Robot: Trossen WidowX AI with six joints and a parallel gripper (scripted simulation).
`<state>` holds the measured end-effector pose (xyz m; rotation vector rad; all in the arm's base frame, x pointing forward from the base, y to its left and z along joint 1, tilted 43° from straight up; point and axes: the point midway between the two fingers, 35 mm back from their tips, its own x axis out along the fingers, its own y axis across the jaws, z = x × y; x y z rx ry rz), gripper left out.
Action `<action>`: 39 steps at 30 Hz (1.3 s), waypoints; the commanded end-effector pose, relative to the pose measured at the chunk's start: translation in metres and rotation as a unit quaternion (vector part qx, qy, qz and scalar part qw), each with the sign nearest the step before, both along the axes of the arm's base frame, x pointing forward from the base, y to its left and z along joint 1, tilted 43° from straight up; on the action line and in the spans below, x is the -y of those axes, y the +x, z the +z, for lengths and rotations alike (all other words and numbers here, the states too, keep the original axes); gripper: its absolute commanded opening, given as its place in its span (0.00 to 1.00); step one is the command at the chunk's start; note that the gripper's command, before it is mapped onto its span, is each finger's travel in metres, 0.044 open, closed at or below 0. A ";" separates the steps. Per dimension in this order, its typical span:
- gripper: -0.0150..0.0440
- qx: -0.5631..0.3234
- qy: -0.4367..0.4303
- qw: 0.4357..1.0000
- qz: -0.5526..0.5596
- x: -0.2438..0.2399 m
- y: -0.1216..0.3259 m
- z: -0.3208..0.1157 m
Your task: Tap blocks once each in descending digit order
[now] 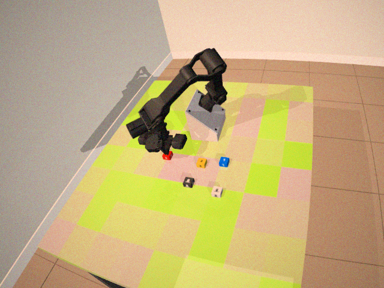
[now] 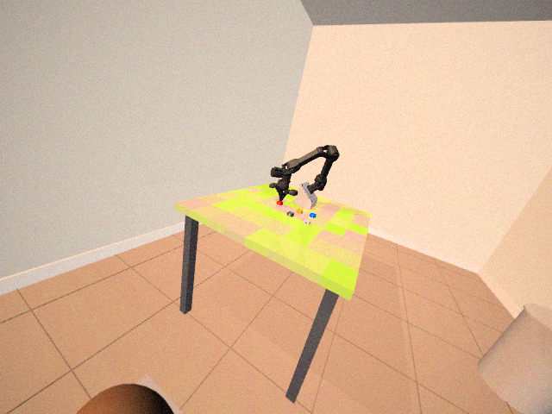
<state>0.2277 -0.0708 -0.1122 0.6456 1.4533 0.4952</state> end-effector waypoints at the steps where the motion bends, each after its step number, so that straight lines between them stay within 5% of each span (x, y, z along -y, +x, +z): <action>1: 0.29 -0.004 0.005 1.000 -0.002 -0.006 -0.002 -0.005; 16: 0.29 -0.004 0.004 1.000 -0.002 0.013 -0.004 0.015; 30: 0.91 -0.004 -0.011 1.000 -0.008 -0.093 0.059 0.202; 35: 0.93 -0.004 0.006 1.000 -0.003 -0.148 0.034 0.273; 39: 0.93 -0.004 0.010 1.000 -0.002 -0.156 0.027 0.284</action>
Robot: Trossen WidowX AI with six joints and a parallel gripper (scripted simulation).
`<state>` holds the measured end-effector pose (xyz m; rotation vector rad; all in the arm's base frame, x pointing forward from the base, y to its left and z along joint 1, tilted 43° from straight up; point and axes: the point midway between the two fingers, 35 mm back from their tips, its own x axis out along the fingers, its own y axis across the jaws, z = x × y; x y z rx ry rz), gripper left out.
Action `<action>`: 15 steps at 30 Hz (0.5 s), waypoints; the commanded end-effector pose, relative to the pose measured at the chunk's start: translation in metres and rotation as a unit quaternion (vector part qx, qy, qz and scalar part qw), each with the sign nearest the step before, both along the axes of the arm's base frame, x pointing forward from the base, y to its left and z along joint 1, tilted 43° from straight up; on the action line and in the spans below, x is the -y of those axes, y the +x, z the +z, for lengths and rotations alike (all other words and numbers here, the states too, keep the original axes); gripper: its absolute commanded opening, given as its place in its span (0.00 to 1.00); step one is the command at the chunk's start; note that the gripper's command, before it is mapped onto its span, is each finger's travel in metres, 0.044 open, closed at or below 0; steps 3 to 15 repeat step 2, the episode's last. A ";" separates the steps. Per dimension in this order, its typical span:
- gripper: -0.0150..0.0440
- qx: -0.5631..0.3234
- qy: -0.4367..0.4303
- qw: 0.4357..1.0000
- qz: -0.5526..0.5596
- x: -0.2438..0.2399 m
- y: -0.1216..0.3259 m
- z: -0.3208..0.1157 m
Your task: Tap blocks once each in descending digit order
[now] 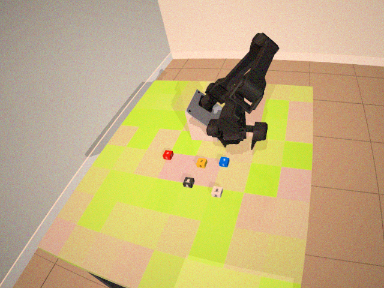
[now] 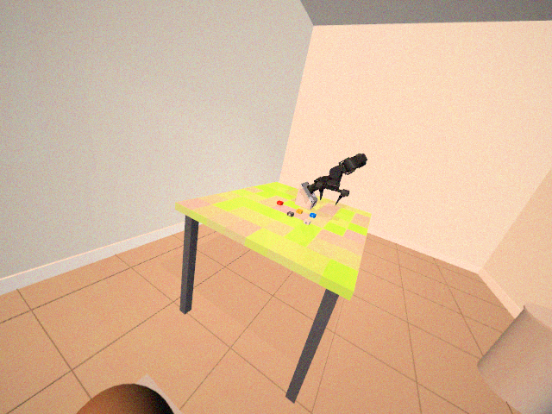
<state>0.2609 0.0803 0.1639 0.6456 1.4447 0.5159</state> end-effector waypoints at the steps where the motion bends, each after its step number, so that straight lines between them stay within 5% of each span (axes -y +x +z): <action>1: 0.93 -0.009 0.003 1.000 -0.007 -0.005 -0.006 0.008; 15: 0.93 -0.009 0.003 1.000 -0.007 -0.005 -0.006 0.008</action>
